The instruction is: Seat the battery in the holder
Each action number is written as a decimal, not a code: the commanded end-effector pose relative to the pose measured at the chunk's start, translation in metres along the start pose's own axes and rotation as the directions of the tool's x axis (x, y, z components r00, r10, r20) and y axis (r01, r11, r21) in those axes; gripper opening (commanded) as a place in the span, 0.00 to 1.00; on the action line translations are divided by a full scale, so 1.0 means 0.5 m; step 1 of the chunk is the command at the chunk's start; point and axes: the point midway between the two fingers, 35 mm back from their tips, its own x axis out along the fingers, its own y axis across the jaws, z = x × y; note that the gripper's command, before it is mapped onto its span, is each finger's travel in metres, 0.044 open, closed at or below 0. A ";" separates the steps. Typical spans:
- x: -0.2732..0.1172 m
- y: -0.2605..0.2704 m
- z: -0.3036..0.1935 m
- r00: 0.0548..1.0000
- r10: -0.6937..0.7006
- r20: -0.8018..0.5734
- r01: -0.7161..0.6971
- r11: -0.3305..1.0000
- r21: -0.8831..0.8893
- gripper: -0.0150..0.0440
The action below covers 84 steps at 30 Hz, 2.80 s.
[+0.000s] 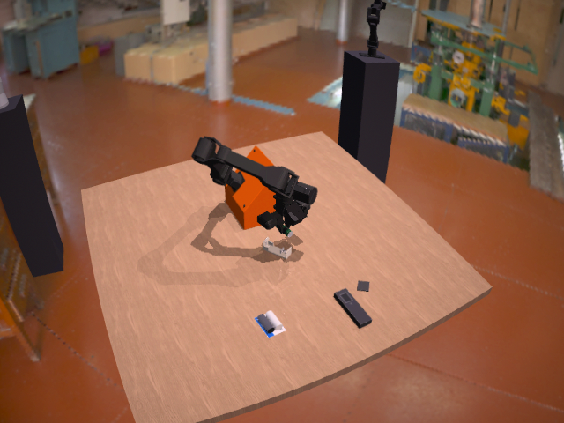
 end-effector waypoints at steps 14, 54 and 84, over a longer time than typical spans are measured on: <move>0.000 -0.059 -0.010 1.000 -0.004 -0.019 -0.003 0.933 -0.359 0.39; 0.094 -0.064 -0.014 0.925 -0.113 -0.364 -0.013 0.945 -0.326 0.39; 0.114 -0.061 -0.002 0.863 -0.156 -0.480 -0.007 0.947 -0.322 0.39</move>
